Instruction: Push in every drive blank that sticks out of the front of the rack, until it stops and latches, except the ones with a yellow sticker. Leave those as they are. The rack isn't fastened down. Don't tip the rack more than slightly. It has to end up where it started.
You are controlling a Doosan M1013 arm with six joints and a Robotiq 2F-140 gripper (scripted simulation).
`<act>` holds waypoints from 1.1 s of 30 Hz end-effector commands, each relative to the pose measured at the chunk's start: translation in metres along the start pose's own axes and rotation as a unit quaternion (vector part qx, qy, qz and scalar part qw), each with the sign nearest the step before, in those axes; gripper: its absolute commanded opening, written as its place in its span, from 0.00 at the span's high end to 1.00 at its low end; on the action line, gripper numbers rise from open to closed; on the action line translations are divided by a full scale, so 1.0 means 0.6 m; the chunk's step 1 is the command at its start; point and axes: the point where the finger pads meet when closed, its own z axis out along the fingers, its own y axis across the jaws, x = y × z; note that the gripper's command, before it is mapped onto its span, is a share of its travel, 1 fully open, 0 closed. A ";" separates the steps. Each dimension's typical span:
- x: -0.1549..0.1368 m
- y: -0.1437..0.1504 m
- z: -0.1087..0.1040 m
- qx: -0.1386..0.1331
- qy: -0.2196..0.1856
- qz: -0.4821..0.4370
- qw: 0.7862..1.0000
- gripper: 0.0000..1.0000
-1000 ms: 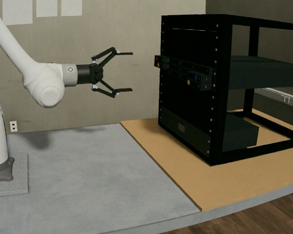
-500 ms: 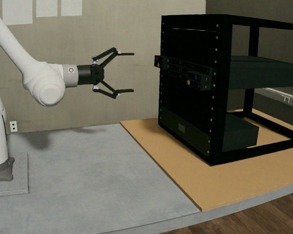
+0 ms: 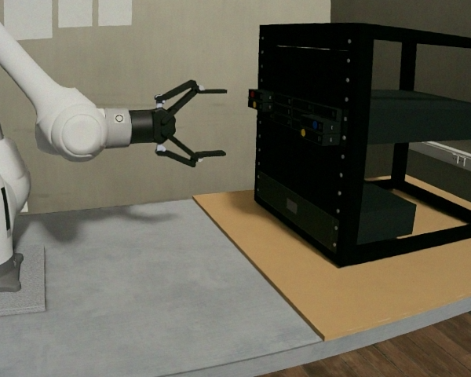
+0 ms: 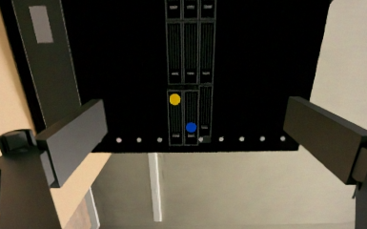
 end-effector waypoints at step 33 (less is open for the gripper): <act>-0.091 0.000 0.008 -0.002 0.006 0.000 1.000 0.00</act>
